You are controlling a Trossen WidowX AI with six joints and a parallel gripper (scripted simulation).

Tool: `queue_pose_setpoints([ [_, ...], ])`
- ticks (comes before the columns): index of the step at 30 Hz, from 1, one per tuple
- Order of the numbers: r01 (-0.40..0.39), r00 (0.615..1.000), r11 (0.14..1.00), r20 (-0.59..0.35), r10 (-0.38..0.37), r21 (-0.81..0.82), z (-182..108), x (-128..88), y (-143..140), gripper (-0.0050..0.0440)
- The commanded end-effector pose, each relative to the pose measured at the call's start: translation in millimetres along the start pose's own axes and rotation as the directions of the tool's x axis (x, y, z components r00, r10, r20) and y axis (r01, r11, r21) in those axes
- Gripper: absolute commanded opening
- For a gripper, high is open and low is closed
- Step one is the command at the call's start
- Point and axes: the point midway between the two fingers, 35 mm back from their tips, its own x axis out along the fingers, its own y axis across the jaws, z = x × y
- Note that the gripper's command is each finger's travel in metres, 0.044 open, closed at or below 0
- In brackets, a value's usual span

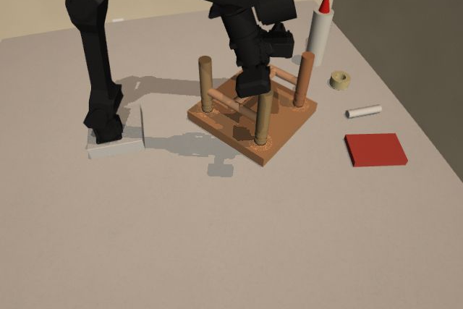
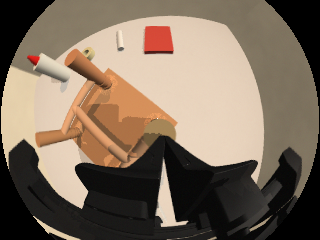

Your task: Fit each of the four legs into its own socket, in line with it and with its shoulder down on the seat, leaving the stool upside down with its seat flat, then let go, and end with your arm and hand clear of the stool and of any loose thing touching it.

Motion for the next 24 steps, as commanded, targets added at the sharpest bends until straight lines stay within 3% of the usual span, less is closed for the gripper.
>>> queue_pose_setpoints([
  [1, -0.008, 0.997, 1.0, -0.072, 0.008, 0.001, -10.5, 25.8, 2.1, 0.0],
  [24, -0.008, 0.998, 1.0, -0.065, 0.008, 0.0, -8.2, 20.8, 2.0, 0.0],
])
